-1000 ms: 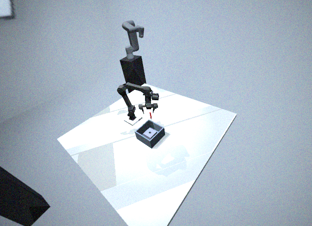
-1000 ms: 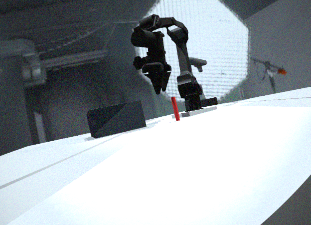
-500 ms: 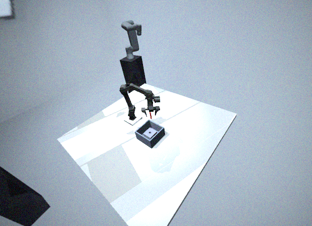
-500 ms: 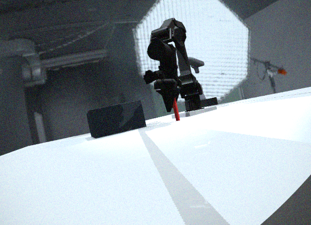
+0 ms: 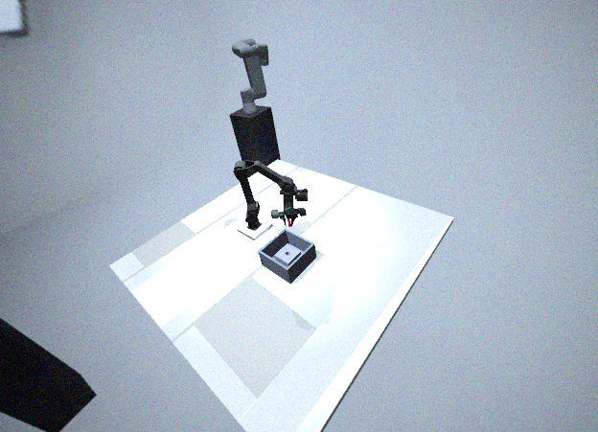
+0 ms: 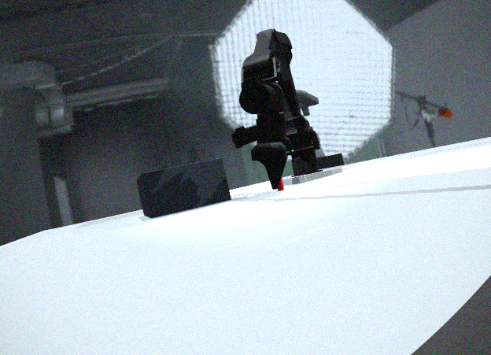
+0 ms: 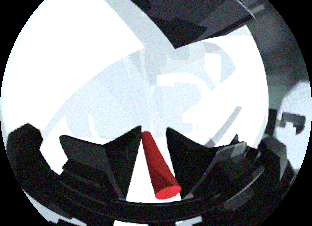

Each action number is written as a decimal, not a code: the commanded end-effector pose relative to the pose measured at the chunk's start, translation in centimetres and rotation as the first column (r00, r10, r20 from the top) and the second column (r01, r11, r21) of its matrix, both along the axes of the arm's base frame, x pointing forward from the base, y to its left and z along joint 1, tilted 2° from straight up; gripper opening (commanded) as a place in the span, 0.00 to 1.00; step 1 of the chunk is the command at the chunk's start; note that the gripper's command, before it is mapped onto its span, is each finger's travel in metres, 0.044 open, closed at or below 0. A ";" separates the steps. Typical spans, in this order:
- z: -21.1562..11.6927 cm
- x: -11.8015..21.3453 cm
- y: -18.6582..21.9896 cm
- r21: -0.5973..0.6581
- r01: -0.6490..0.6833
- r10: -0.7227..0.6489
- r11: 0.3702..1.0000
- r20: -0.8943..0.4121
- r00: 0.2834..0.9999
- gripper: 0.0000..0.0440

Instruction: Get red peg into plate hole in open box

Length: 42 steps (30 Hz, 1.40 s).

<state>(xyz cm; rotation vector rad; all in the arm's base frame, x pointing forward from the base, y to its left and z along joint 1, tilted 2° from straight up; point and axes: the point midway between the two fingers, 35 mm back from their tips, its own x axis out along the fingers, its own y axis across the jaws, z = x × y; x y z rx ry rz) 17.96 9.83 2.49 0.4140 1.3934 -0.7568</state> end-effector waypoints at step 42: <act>12.4 8.4 -10.5 -0.146 0.261 -0.211 0.954 0.291 0.933 0.00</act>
